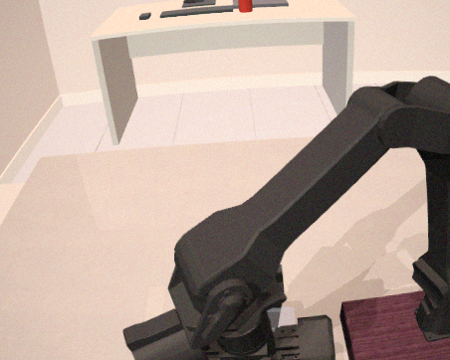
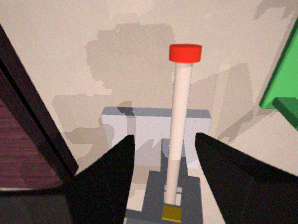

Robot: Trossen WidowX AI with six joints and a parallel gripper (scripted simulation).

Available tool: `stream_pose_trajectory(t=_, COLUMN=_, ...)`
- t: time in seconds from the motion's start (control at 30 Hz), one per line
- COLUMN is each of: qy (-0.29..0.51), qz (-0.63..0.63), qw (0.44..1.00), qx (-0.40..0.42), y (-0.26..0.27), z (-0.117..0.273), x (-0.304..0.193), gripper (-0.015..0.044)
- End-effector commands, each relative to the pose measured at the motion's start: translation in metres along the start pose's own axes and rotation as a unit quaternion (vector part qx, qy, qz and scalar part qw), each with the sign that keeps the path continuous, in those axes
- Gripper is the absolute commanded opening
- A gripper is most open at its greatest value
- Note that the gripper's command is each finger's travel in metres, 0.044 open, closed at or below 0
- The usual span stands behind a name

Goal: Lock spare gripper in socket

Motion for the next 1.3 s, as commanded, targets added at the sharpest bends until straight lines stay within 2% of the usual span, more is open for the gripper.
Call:
stream_pose_trajectory(t=0.0, qy=-0.001, qz=0.0, qw=1.0, qx=0.0, y=0.001, z=0.01, x=0.004, gripper=0.02)
stream_pose_trajectory(t=0.9, qy=0.008, qz=0.01, qw=1.0, qx=-0.001, y=0.014, z=0.073, x=0.025, gripper=0.02)
stream_pose_trajectory(t=1.2, qy=0.008, qz=0.01, qw=1.0, qx=-0.002, y=0.014, z=0.067, x=0.022, gripper=0.0436)
stream_pose_trajectory(t=1.27, qy=0.008, qz=0.01, qw=1.0, qx=-0.002, y=0.014, z=0.067, x=0.022, gripper=0.044)
Point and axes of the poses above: the point midway between the two fingers, 35 mm back from their tips, its own z axis back along the fingers, its own y axis across the jaws, x = y × z, the point moved 1 cm from there along z, back along the fingers, and after that the axes turned 6 degrees about -z, right-handed, at the moved point
